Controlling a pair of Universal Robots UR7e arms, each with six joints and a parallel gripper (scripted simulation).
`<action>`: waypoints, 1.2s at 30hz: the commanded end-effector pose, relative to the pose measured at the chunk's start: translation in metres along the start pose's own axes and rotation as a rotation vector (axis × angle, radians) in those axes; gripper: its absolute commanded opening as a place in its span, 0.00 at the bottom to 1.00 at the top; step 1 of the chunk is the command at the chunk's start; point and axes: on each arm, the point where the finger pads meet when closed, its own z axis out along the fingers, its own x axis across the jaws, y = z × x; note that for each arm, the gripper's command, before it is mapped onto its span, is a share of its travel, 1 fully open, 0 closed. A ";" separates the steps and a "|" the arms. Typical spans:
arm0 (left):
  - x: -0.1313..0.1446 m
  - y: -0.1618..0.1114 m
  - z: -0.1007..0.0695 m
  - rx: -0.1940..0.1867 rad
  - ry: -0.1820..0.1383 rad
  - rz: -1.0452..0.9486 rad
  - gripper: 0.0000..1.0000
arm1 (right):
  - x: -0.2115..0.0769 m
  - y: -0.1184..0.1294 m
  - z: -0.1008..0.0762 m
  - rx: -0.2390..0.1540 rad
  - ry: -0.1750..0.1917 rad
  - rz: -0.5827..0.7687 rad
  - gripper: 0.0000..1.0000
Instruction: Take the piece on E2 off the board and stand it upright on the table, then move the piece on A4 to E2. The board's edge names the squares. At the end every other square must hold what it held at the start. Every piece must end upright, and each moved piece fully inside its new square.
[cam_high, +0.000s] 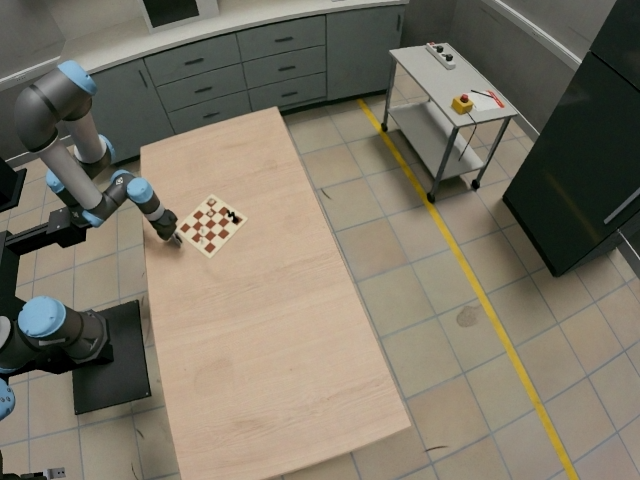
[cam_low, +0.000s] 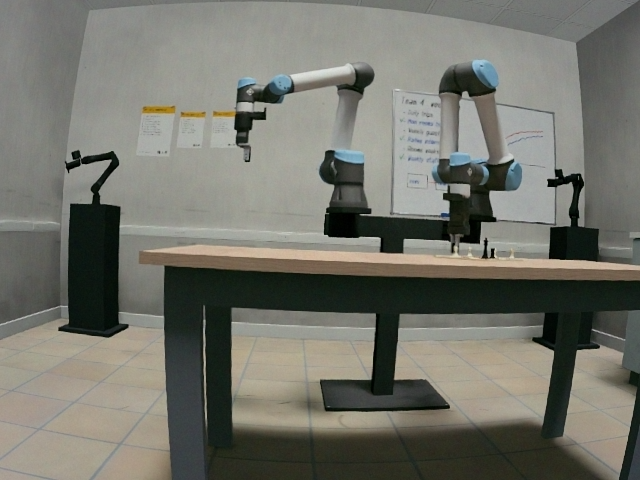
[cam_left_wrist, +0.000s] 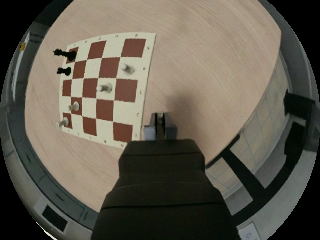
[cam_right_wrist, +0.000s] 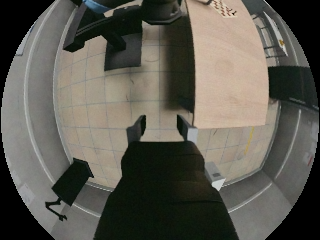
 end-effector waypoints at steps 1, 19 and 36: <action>0.000 0.000 0.000 0.001 0.000 0.000 0.00 | 0.000 0.000 0.000 -0.001 0.000 0.000 1.00; 0.000 0.000 0.000 0.001 0.000 0.000 0.44 | 0.000 0.000 0.000 -0.001 0.000 0.000 1.00; 0.000 0.000 0.000 0.001 0.000 0.000 0.73 | 0.000 0.000 0.000 -0.001 0.000 0.000 1.00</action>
